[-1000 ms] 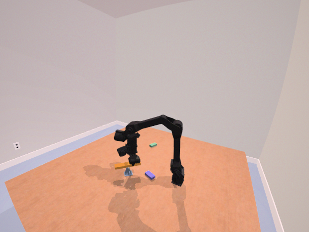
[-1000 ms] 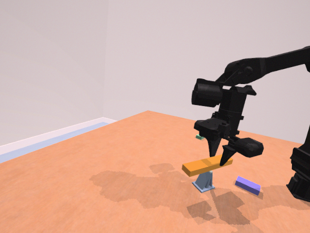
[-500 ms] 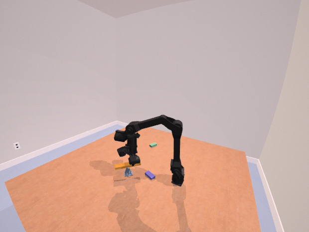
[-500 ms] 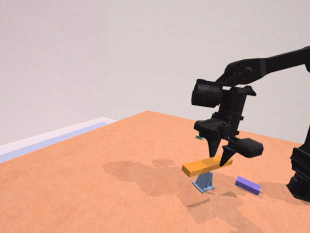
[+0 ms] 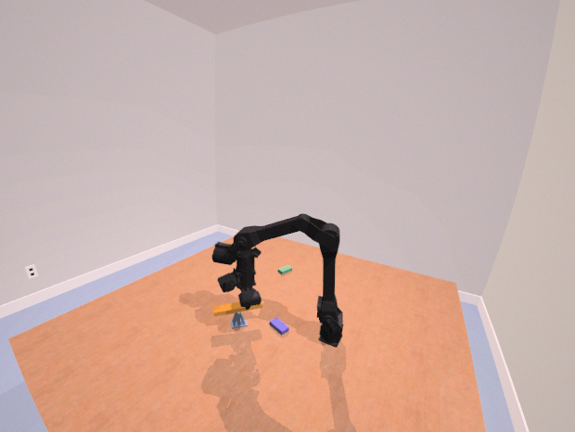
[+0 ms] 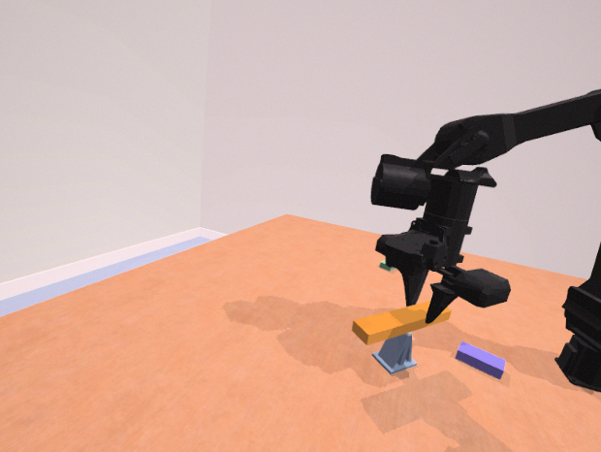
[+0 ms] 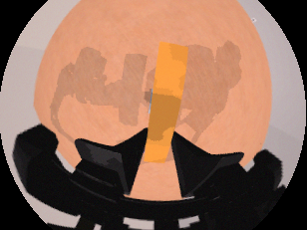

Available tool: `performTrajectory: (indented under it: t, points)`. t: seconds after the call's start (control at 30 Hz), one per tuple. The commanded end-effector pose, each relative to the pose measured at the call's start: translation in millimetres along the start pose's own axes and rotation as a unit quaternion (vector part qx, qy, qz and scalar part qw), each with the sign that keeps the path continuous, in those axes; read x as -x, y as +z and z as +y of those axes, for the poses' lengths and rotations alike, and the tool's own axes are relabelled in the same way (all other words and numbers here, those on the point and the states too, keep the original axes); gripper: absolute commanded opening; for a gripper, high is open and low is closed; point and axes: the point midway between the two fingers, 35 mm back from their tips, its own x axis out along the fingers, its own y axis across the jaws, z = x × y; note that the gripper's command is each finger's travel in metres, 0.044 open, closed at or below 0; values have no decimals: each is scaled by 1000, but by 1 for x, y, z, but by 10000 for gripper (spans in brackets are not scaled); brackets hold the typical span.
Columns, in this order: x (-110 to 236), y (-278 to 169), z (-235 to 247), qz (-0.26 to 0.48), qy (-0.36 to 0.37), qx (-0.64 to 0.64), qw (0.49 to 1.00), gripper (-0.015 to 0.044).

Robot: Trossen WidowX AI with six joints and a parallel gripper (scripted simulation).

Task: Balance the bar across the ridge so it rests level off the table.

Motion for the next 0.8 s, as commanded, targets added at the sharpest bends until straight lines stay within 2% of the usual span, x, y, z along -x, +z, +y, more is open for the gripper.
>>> performTrajectory:
  t: [0.0,0.77]
  points:
    - [-2,0,0,1,2,-2,1000,0]
    - [-4,0,0,1,2,-2,1000,0]
